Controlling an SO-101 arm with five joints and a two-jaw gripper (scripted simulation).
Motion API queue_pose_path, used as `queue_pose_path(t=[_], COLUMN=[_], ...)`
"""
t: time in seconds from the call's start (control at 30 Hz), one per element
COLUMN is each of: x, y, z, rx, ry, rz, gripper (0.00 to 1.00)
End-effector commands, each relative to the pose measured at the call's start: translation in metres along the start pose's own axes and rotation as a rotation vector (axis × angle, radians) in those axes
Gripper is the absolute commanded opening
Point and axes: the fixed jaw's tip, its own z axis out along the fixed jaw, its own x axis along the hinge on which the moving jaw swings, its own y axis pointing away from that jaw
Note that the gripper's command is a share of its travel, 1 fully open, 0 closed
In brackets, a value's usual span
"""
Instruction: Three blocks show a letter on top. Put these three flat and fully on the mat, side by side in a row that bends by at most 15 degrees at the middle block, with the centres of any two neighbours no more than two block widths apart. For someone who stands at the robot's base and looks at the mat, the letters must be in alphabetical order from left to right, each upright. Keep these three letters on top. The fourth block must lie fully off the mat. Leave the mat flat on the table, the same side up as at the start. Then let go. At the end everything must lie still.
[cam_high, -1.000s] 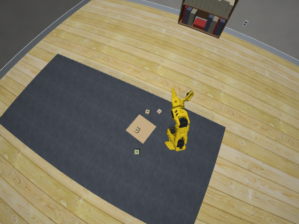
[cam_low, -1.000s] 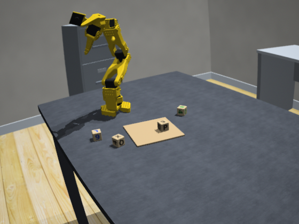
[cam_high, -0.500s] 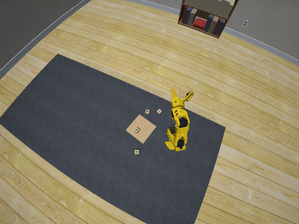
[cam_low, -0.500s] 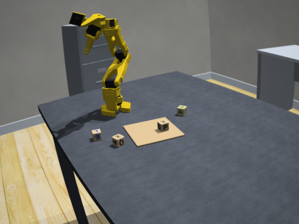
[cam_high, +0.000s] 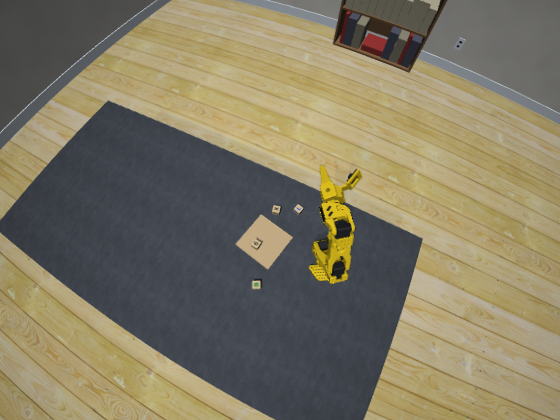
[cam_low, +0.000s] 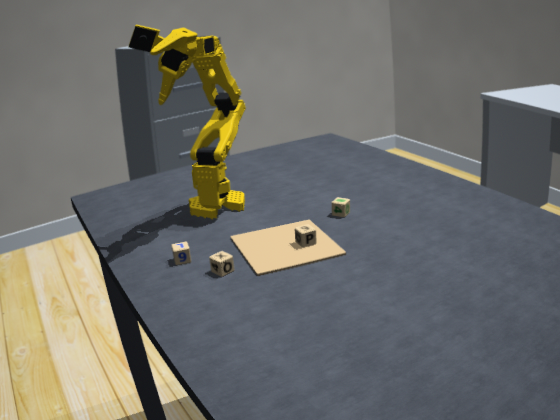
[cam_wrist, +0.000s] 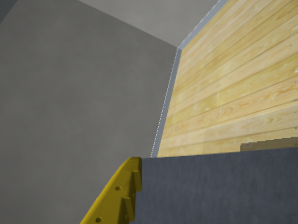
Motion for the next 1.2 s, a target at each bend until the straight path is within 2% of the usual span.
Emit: queue_pose_path(t=[0.0,0.2,0.47,0.73,1.03,1.17], x=[0.003,0.016,0.018,0.035,0.039,0.047], y=[0.003,-0.003,-0.004,-0.012,-0.014,-0.017], z=[-0.001,0.001,0.001,0.003,0.003,0.003], rx=[-0.012,0.014,0.018,0.044,0.049,0.058], ry=[0.017,0.086,0.099,0.191,0.212,0.256], rz=[-0.027,-0.092,-0.104,-0.194,-0.214,-0.258], gripper=[1.00,1.00,1.00,1.00,1.00,1.00])
